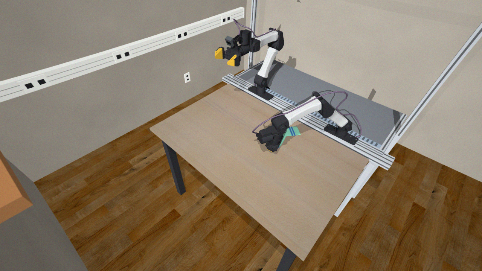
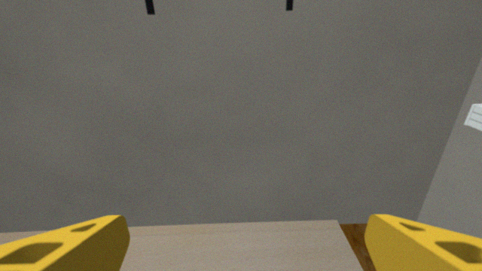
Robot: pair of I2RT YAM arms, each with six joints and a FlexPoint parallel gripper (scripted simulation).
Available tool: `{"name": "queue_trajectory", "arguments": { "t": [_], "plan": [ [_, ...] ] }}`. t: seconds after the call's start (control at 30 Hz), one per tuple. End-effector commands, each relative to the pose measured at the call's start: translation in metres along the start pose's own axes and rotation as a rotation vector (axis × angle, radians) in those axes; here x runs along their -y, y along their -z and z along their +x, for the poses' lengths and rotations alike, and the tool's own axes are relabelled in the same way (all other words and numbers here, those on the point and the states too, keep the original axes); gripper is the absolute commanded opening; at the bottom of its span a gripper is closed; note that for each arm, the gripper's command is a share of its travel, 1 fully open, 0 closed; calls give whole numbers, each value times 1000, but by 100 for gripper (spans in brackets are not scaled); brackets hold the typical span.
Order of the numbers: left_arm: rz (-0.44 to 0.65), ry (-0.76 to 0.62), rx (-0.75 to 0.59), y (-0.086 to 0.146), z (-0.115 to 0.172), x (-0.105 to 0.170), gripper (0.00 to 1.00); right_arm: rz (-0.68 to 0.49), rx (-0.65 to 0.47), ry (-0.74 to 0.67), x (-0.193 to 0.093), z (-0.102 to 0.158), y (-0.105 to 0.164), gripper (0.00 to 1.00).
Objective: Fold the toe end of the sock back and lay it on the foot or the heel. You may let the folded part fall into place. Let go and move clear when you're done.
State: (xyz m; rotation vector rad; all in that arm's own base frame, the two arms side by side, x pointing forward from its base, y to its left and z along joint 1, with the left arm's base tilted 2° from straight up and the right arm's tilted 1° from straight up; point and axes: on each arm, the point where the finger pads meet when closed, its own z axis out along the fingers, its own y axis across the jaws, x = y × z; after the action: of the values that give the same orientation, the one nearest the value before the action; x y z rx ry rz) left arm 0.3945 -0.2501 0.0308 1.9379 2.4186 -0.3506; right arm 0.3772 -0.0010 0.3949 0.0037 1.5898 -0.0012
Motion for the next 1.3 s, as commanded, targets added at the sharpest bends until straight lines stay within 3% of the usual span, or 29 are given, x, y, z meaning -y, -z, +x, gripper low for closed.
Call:
{"name": "queue_trajectory", "arguments": {
  "t": [0.0, 0.03, 0.1, 0.43, 0.57, 0.67, 0.73, 0.87, 1.0, 1.03, 1.27],
  "plan": [
    [-25, -4, 9, -2, -4, 9, 6, -3, 19, 2, -1, -7, 2, 100],
    [39, 2, -46, -17, 7, 16, 6, -3, 19, 2, -1, -7, 2, 100],
    [58, 13, -63, -27, 11, 16, 5, -3, 19, 2, -1, -7, 2, 100],
    [73, 13, -76, -28, 13, 20, 5, -3, 19, 2, -1, -7, 2, 100],
    [64, 10, -68, -10, 8, 21, 5, -3, 19, 2, -1, -7, 2, 100],
    [11, -4, -15, 25, -4, 20, 5, -3, 19, 2, -1, -7, 2, 100],
    [1, -6, -1, 35, -6, 20, 5, -3, 19, 2, -1, -7, 2, 100],
    [18, 5, -14, 29, -2, 16, 5, -3, 19, 2, -1, -7, 2, 100],
    [-4, 9, 12, 50, -5, 16, 5, -3, 19, 2, -1, -7, 2, 100],
    [35, -4, -25, 23, -3, 15, 5, -3, 19, 2, -1, -7, 2, 100],
    [18, -9, -11, 28, -8, 13, 5, -3, 19, 2, -1, -7, 2, 100]
  ]
}}
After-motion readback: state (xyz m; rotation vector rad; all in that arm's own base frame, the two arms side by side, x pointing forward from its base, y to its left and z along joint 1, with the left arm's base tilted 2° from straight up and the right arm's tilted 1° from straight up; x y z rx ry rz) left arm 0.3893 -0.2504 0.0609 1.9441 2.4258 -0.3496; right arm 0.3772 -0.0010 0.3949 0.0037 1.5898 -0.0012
